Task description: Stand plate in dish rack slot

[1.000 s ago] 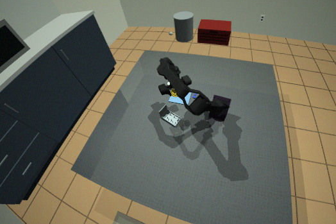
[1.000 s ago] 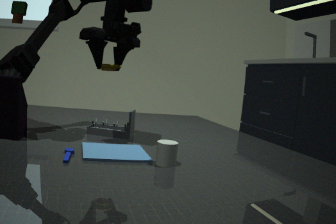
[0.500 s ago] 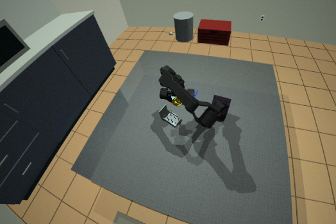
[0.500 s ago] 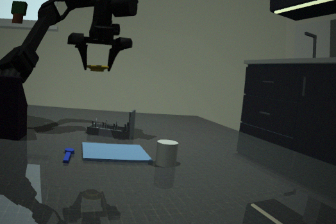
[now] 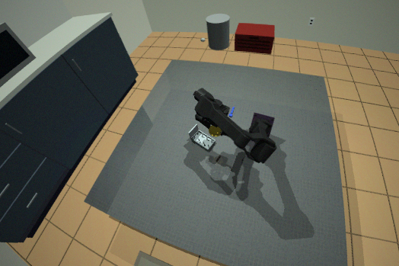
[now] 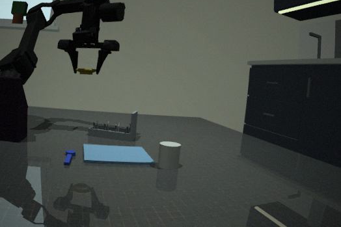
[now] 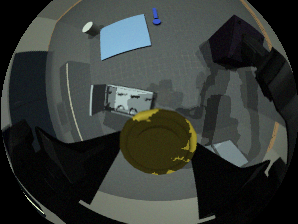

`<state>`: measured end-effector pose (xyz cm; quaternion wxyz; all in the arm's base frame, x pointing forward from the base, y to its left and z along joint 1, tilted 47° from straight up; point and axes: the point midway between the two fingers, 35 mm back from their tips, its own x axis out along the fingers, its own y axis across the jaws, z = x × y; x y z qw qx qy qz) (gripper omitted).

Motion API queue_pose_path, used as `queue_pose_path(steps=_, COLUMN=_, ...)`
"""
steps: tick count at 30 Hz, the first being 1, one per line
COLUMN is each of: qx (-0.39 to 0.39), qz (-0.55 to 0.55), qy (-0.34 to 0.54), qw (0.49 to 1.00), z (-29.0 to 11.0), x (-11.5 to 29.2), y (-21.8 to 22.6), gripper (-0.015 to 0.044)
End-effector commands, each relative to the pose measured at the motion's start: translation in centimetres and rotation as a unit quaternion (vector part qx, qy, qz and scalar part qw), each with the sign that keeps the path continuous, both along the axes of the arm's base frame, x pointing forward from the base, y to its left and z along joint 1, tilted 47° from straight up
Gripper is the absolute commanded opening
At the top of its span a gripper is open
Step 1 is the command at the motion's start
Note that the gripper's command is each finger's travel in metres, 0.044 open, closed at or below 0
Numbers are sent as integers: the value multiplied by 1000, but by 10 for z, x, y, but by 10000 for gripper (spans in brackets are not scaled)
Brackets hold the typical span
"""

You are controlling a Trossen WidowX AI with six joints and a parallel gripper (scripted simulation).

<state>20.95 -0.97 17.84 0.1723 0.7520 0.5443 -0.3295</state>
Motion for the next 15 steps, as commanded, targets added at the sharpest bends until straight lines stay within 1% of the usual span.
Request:
queue_pose_path(steps=1, qx=10, qz=-24, qy=23, qw=999, z=2, x=-4, y=5, gripper=0)
queue_pose_path(steps=8, qx=2, qz=-17, qy=23, qw=1000, z=-1, x=-5, y=6, gripper=0)
queue_pose_path(steps=15, qx=-63, qz=42, qy=19, qw=997, z=-24, x=-8, y=12, gripper=0)
